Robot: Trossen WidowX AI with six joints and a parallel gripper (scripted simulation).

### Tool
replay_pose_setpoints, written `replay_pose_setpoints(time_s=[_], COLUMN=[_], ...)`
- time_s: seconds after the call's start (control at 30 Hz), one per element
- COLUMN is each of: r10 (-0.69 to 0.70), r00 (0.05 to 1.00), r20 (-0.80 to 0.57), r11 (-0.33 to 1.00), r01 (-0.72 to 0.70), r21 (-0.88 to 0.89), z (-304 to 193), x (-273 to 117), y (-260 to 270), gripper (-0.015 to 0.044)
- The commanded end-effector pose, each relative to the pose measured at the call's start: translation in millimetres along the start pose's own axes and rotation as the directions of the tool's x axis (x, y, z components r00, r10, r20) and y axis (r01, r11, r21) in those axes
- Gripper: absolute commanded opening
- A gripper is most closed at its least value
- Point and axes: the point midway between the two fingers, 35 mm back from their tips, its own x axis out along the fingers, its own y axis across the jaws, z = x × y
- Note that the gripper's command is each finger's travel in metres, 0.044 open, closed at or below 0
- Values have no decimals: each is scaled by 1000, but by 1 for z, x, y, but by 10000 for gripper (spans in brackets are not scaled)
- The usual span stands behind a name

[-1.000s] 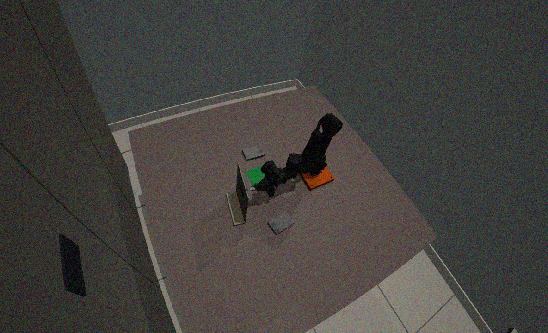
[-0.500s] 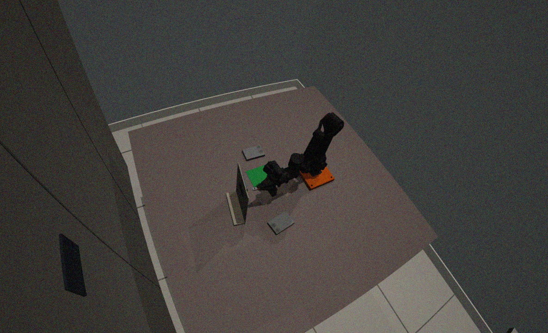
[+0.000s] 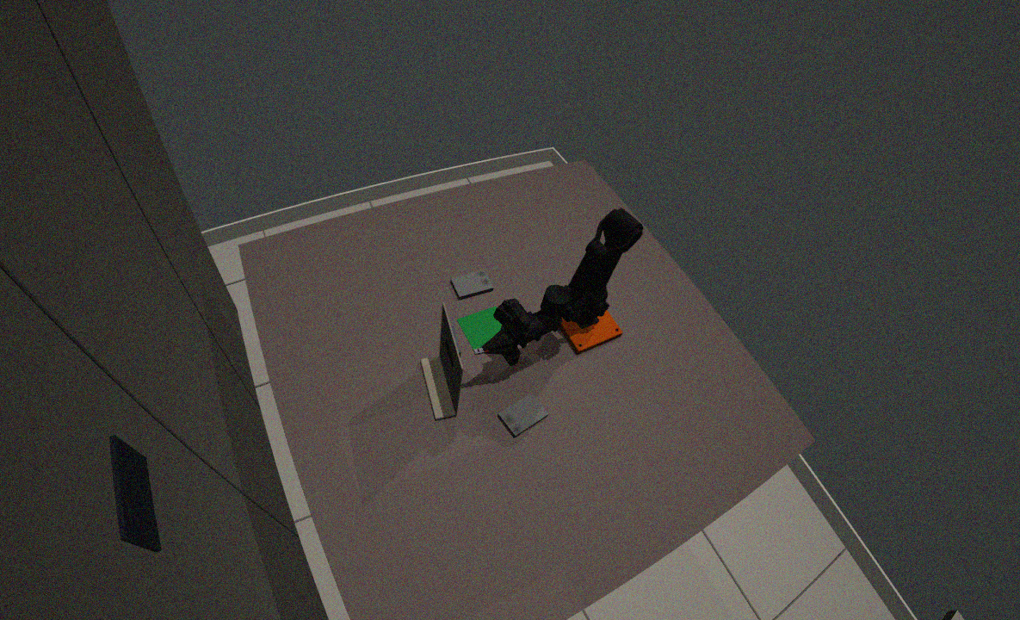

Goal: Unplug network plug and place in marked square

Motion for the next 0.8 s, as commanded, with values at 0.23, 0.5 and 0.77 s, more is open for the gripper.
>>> replay_pose_setpoints(time_s=[0.23, 0.5, 0.77], r10=[2, 3, 3], r00=[1000, 1000, 1000], r20=[3, 0, 1], r11=[1000, 1000, 1000], r01=[-2, -3, -3], r21=[-3, 1, 0], z=[-2, -3, -4], x=[-8, -7, -9], y=[1, 4, 15], gripper=[0, 0, 0])
